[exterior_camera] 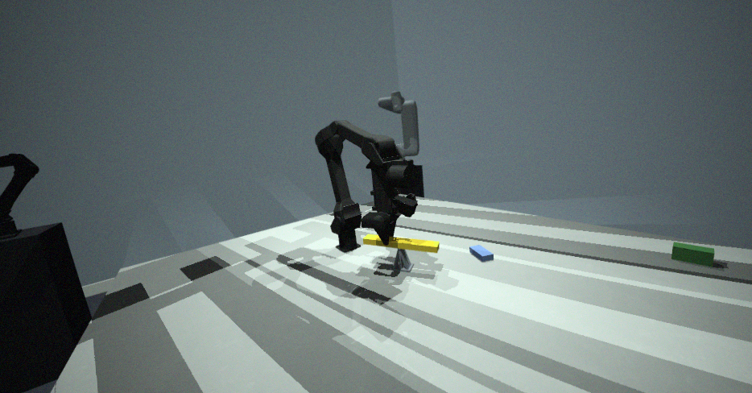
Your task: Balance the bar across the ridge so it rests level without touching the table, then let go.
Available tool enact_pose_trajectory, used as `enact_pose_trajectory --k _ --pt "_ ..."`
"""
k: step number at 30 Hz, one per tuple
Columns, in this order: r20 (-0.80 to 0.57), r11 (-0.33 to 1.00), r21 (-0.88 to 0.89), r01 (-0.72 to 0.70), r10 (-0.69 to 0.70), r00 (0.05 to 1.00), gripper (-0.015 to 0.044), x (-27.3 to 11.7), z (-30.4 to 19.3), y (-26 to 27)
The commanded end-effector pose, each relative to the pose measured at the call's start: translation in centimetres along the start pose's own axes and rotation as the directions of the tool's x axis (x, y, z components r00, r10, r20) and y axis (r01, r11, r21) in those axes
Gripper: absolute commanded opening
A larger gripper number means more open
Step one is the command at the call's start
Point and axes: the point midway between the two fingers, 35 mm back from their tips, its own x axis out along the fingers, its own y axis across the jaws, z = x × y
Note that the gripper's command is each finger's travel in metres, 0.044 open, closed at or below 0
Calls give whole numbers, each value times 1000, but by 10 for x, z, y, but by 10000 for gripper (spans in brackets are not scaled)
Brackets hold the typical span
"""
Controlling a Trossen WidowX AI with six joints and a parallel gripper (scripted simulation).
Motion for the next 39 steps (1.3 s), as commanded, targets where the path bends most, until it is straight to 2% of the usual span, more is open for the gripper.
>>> enact_pose_trajectory --k 1,39 --pt "4 1000 3 -4 4 1000 0 1 1 1" --pt "4 1000 3 -4 4 1000 0 4 0 1"
